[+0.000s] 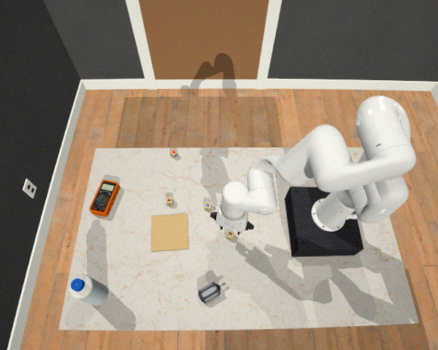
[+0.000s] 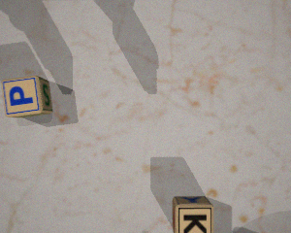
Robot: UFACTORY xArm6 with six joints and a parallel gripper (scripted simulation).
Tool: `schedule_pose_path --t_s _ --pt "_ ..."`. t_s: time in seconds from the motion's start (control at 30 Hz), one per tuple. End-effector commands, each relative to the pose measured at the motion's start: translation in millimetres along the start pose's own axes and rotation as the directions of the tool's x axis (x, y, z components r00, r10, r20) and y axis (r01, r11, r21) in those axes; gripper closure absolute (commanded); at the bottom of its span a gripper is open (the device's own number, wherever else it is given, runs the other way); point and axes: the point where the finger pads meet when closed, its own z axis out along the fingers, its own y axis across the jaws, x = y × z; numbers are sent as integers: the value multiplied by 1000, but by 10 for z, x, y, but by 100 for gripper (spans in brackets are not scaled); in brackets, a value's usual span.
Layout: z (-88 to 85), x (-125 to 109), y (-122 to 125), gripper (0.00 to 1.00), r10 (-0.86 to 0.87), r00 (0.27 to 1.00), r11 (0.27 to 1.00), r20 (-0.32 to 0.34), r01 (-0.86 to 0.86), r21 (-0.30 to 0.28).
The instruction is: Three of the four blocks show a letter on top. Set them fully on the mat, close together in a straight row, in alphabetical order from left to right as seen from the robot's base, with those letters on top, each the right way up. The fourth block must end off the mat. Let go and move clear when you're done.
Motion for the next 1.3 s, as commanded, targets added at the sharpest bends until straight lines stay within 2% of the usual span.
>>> schedule_pose_path --t_s 0.0,0.33,0.83,1.27 --pt "11 -7 -15 36 0 1000 1000 2 0 4" --pt "93 -6 -14 36 -1 1000 1000 3 1 3" --pt "324 -5 -11 36 -1 1000 1000 3 1 3" --pt "455 -4 -9 36 -1 1000 1000 3 1 3"
